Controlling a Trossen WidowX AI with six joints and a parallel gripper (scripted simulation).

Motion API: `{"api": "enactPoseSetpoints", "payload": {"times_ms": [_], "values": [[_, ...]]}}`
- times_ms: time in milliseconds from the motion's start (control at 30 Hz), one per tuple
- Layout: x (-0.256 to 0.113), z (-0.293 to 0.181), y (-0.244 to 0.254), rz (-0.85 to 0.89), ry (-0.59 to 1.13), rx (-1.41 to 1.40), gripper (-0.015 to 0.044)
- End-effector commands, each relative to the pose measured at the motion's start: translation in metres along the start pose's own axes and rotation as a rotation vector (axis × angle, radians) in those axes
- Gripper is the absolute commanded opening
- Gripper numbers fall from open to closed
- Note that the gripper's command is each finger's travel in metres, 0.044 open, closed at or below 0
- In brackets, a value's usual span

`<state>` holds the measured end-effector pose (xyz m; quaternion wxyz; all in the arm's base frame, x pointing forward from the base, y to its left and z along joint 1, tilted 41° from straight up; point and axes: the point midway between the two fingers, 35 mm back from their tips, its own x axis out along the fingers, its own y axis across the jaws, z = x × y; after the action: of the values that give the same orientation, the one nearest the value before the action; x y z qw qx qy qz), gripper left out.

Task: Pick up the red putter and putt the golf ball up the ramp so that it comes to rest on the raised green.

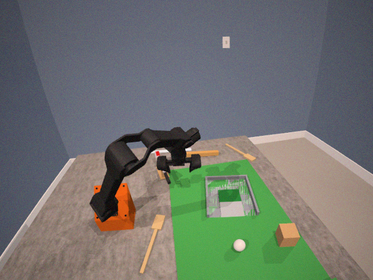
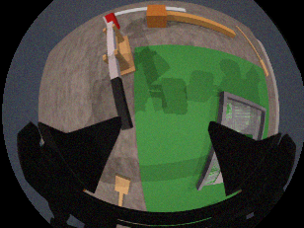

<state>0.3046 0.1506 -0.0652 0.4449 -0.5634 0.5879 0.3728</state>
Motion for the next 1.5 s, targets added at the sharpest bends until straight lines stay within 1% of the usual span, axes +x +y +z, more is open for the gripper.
{"api": "enactPoseSetpoints", "payload": {"times_ms": [0, 300, 500, 667, 833, 1067, 1467], "values": [[0.018, 0.021, 0.058, 0.070, 0.087, -0.277, 0.0440], [0.019, 0.019, 0.065, 0.076, 0.097, -0.307, 0.0440], [0.040, 0.011, 0.064, 0.076, 0.098, -0.306, 0.0440], [0.042, 0.010, 0.064, 0.076, 0.098, -0.306, 0.0440], [0.063, 0.002, 0.063, 0.076, 0.099, -0.306, 0.0440], [0.064, 0.001, 0.063, 0.076, 0.099, -0.306, 0.0440], [0.081, -0.005, 0.063, 0.076, 0.100, -0.306, 0.0440]]}}
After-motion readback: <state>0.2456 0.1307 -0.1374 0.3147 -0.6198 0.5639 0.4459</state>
